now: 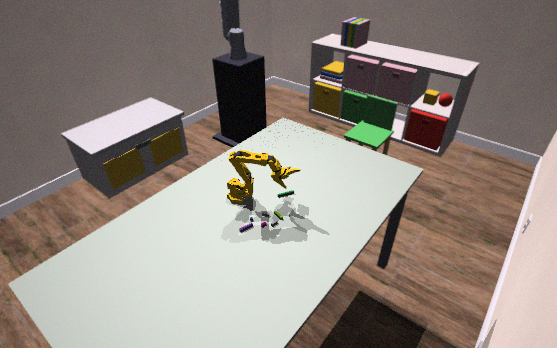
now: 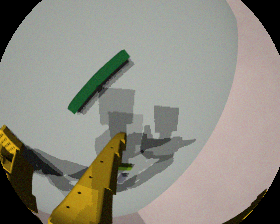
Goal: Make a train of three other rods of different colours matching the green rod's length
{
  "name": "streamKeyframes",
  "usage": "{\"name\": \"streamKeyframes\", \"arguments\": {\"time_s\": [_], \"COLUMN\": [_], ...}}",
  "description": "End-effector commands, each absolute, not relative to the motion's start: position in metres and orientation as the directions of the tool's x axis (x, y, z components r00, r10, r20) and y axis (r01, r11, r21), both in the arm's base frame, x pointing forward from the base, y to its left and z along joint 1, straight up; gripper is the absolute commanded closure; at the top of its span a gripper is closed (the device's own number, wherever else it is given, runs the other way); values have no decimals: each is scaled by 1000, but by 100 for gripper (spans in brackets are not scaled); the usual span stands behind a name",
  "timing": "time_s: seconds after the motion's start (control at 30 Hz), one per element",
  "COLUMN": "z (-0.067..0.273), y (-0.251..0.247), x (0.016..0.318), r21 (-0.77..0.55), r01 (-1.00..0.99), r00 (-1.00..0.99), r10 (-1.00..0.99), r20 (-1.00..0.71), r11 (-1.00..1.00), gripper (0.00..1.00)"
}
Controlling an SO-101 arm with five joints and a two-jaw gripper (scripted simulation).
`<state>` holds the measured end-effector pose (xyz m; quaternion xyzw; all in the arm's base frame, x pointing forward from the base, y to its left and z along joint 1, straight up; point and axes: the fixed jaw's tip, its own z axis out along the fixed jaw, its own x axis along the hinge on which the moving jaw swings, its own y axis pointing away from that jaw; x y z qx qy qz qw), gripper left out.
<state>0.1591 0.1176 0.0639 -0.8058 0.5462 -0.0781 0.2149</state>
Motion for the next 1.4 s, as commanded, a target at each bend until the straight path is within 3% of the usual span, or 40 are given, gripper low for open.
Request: {"name": "streamKeyframes", "arguments": {"time_s": [0.0, 1.37], "z": [76, 65], "y": [119, 103], "x": [164, 152], "r21": [-477, -379], "r01": [-825, -842], "r00": [400, 435], "r10": [-909, -899], "r20": [-115, -58], "r11": [-303, -383], "gripper": [0, 0]}}
